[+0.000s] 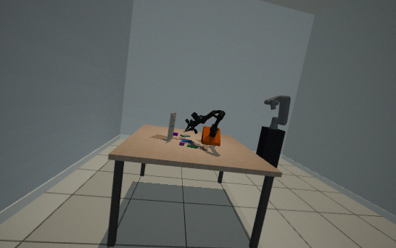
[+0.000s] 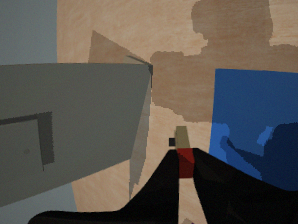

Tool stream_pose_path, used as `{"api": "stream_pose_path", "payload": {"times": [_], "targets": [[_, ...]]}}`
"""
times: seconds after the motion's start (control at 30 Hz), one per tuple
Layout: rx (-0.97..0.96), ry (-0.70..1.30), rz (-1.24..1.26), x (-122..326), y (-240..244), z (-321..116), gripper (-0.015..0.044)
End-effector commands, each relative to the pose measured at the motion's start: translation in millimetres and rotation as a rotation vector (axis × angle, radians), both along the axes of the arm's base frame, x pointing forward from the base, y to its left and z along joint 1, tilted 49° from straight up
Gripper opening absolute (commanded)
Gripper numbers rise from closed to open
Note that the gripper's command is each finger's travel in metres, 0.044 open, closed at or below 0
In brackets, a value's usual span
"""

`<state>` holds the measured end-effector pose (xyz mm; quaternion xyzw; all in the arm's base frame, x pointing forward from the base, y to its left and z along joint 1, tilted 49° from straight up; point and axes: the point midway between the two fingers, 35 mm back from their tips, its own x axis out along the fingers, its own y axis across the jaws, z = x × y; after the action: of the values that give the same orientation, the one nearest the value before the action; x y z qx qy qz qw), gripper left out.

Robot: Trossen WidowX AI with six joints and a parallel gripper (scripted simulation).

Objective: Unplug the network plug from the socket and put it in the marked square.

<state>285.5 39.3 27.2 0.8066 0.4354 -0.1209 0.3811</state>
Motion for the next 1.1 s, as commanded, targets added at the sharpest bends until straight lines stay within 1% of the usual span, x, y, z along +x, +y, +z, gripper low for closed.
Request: {"api": "stream_pose_path", "payload": {"times": [0.0,0.2,1.07], "targets": [[0.033,0.037,0.074,-10.6,7.1,-6.2,0.0000],[0.081,0.071,0.148,-23.4,14.9,-9.9,0.0000],[0.075,0.076,0.150,-23.4,30.0,-27.4,0.0000]]}}
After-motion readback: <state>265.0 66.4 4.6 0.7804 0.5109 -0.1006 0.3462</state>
